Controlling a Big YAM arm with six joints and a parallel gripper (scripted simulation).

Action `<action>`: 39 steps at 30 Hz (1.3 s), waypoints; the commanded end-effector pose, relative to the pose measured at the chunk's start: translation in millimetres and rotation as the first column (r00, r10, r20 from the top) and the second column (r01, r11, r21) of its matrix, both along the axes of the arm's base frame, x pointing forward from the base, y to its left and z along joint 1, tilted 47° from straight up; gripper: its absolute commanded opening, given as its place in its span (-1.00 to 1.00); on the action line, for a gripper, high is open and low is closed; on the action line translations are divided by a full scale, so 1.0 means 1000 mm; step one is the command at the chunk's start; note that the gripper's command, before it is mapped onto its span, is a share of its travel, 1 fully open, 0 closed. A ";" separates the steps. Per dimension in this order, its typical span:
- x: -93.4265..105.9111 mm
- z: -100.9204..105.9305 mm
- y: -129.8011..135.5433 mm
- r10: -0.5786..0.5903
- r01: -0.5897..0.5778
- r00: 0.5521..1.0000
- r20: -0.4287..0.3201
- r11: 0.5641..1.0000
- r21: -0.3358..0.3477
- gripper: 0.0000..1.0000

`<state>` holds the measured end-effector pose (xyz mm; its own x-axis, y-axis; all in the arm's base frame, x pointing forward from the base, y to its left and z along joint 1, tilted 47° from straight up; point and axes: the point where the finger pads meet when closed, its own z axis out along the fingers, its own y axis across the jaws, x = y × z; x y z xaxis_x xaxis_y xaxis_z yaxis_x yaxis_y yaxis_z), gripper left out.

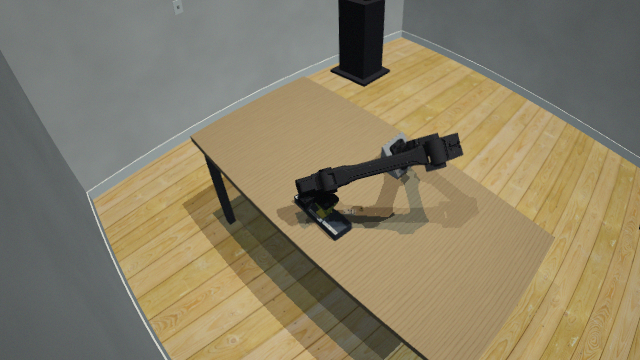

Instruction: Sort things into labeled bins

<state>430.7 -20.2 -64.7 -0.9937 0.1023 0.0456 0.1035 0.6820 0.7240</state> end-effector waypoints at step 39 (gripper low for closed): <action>0.015 -0.003 0.001 0.015 -0.015 1.000 0.020 1.000 -0.003 -0.11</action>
<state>430.4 -20.1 -65.4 -0.9936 0.1023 0.0472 0.1046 0.6816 0.7242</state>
